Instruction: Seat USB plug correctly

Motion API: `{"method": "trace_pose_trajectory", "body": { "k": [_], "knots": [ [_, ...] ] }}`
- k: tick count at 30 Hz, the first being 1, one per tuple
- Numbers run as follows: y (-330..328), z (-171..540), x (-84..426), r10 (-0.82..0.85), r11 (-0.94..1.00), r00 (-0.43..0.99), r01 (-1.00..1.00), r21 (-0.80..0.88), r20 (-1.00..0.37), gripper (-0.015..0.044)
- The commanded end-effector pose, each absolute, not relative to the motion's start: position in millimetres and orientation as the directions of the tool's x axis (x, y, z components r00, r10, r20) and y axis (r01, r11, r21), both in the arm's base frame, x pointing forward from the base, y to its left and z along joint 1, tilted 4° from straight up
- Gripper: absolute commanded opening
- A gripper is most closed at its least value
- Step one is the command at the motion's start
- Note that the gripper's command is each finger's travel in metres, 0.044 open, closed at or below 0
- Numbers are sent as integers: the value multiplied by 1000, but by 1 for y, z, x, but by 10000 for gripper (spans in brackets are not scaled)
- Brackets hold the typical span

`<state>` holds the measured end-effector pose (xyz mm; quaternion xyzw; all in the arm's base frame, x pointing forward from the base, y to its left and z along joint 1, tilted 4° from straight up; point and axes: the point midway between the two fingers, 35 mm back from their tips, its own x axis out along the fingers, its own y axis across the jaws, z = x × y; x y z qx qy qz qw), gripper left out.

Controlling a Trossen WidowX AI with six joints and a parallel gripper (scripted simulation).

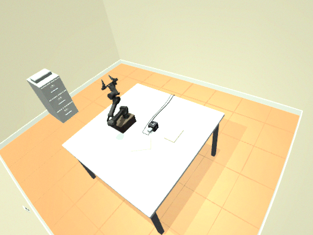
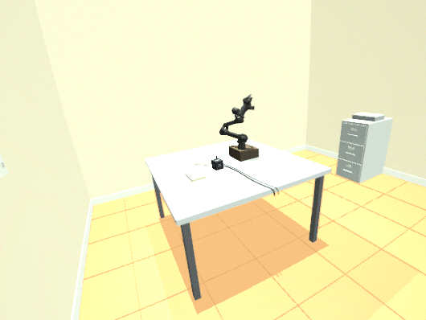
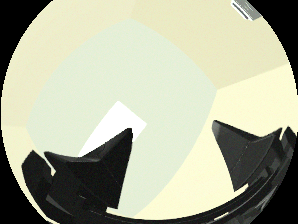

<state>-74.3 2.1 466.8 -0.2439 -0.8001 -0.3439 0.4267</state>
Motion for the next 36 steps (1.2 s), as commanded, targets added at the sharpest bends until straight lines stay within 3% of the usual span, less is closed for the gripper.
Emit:
{"method": "trace_pose_trajectory", "body": {
  "k": [1,3,8,13,18,22,27,30,36],
  "knots": [
    [5,467,-75,109,656,-517,679,329,849,426],
    [30,471,-77,207,736,-516,642,215,832,440],
    [116,470,-69,512,830,-446,477,-289,734,440],
    [198,451,-35,777,622,-290,218,-752,559,440],
    [248,426,7,912,380,-131,-83,-921,388,440],
    [279,400,48,973,219,9,-369,-903,232,440],
    [302,361,105,983,145,182,-704,-695,21,440],
    [308,335,140,955,187,275,-848,-496,-109,440],
    [293,276,219,822,435,457,-889,-144,-340,440]
  ]
}}
